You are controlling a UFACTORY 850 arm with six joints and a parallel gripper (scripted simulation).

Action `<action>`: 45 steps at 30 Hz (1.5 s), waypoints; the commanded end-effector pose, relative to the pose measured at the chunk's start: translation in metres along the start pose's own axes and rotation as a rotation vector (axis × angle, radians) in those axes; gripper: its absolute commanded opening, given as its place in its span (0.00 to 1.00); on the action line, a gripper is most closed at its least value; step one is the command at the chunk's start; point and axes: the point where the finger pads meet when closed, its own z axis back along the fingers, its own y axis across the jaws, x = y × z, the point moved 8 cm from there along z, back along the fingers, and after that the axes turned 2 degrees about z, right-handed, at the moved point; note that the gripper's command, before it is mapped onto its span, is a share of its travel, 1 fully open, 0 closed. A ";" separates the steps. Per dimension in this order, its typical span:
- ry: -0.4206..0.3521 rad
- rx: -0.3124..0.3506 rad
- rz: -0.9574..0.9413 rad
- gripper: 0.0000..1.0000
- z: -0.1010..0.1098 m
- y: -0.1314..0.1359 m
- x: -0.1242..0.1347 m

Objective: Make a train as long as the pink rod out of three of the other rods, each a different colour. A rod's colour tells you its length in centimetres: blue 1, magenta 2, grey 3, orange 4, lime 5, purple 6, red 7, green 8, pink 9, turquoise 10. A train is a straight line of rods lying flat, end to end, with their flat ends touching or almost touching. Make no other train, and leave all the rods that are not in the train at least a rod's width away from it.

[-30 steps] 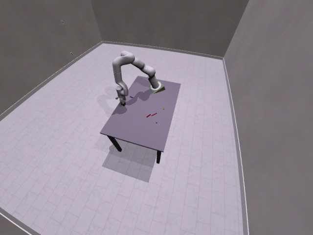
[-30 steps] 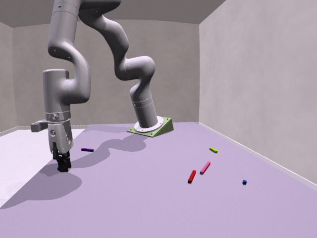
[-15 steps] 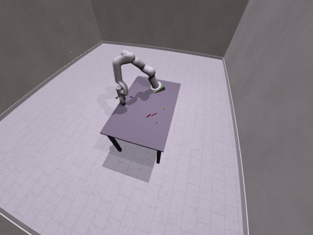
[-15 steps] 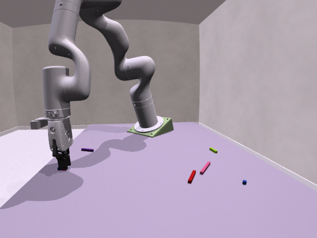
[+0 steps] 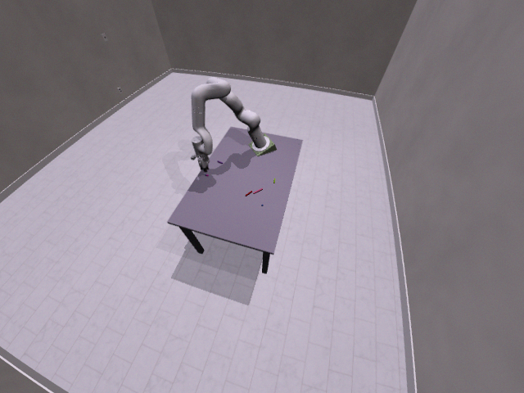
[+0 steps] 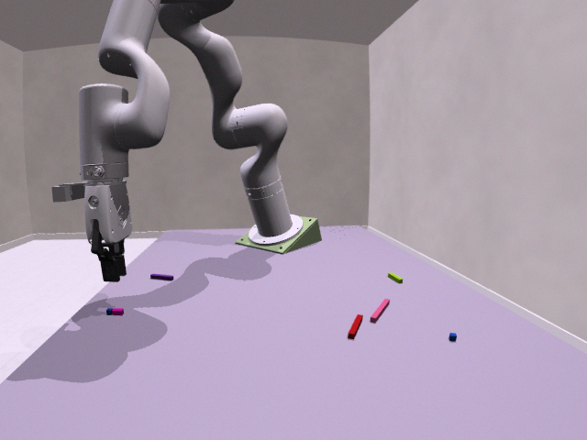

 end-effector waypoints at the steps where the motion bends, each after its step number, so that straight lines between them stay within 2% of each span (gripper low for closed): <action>1: -0.001 -0.001 0.000 0.24 0.015 0.000 -0.001; 8: -0.001 -0.001 0.000 0.24 0.019 0.000 -0.001; 9: -0.001 -0.001 0.000 1.00 0.019 0.000 -0.001; 38: -0.001 -0.001 -0.039 1.00 0.018 0.002 -0.001; 45: -0.001 0.000 -0.217 1.00 0.016 0.012 -0.001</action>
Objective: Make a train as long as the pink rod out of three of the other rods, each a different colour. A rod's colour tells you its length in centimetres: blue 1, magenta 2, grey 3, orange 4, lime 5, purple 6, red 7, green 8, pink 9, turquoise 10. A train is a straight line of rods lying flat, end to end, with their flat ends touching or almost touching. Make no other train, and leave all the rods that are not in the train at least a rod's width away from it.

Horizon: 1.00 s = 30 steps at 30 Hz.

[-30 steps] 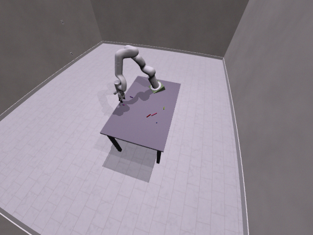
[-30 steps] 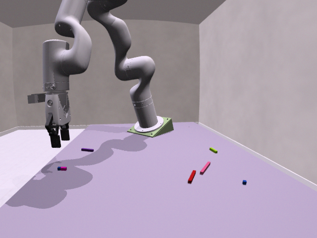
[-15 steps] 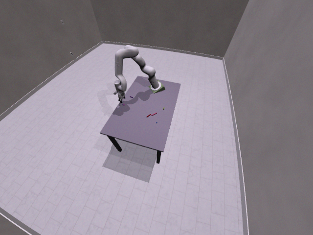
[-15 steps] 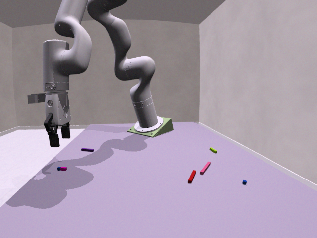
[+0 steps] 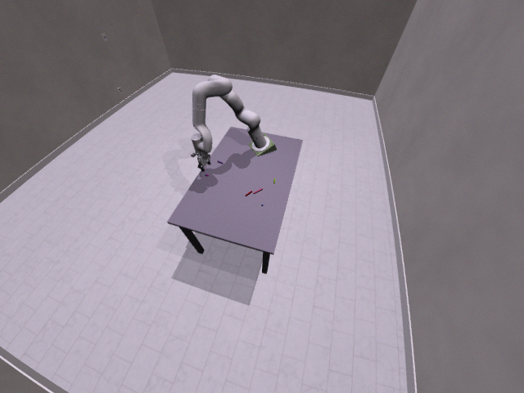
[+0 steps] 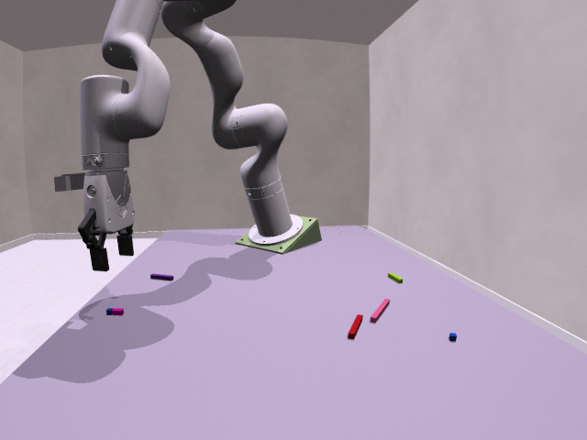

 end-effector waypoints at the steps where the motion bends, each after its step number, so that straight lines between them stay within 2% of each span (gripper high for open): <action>1: 0.006 -0.001 -0.136 1.00 -0.001 0.007 -0.001; 8: 0.006 -0.002 -0.404 1.00 -0.003 0.023 -0.002; 10: 0.006 -0.002 -0.404 1.00 -0.003 0.023 -0.002; 12: 0.007 -0.002 -0.532 1.00 -0.005 0.030 -0.002; 25: 0.007 -0.003 -0.982 1.00 -0.009 0.056 -0.003; 27: 0.007 -0.003 -0.982 1.00 -0.009 0.056 -0.003; 30: 0.007 -0.004 -1.134 1.00 -0.010 0.065 -0.003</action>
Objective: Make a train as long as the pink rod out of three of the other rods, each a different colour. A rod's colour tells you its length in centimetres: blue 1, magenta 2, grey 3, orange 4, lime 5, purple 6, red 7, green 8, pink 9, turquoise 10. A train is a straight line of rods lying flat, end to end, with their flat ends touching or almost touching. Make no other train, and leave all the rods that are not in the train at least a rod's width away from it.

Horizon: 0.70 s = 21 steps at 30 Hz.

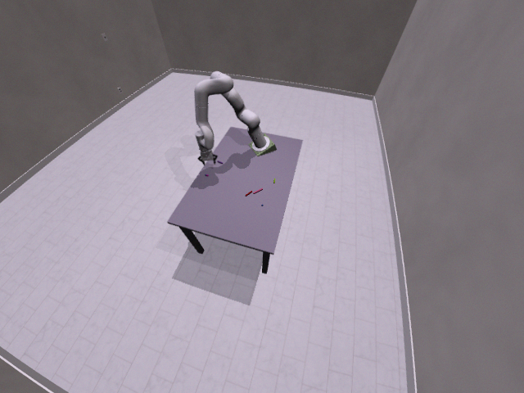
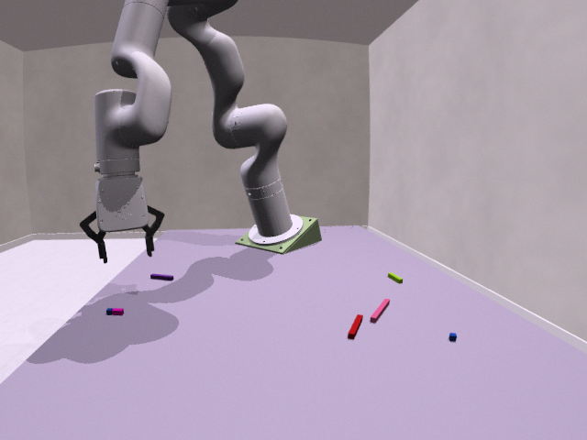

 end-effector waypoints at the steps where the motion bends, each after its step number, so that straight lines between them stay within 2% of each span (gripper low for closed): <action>1: 0.024 -0.023 -0.164 1.00 -0.001 0.006 -0.005; 12: 0.020 -0.028 -0.558 1.00 -0.004 0.020 -0.024; 14: 0.020 -0.028 -0.558 1.00 -0.004 0.020 -0.024; 15: 0.019 -0.029 -0.646 1.00 -0.004 0.023 -0.028; 21: 0.016 -0.031 -0.852 1.00 -0.006 0.030 -0.038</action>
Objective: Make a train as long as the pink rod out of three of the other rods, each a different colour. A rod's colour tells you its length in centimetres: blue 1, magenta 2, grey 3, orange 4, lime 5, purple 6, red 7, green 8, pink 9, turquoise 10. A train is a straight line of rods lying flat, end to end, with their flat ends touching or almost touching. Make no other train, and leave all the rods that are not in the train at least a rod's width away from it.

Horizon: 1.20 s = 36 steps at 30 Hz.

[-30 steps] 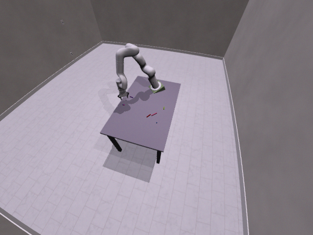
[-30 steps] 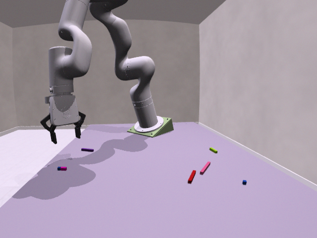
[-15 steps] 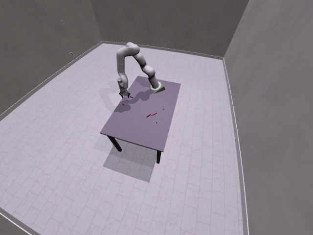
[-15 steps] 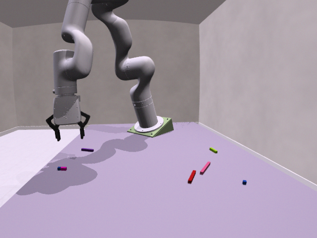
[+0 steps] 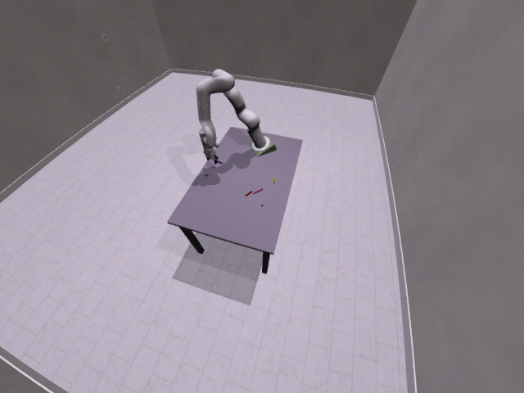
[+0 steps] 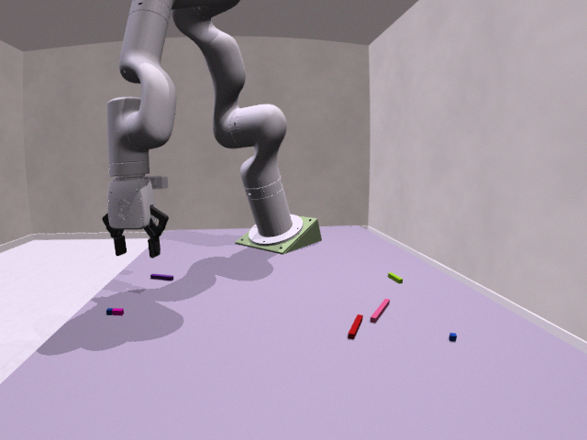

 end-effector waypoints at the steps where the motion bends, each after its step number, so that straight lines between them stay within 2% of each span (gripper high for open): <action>1: 0.008 -0.039 -0.163 1.00 -0.001 0.002 -0.008; 8: 0.003 -0.040 -0.414 1.00 -0.002 0.002 -0.022; 10: 0.003 -0.040 -0.414 1.00 -0.002 0.002 -0.022; 12: 0.001 -0.040 -0.543 1.00 -0.003 0.002 -0.030; 25: -0.009 -0.039 -1.002 1.00 -0.005 0.003 -0.057; 27: -0.009 -0.039 -1.002 1.00 -0.005 0.003 -0.057; 36: -0.016 -0.038 -1.366 1.00 -0.007 0.005 -0.078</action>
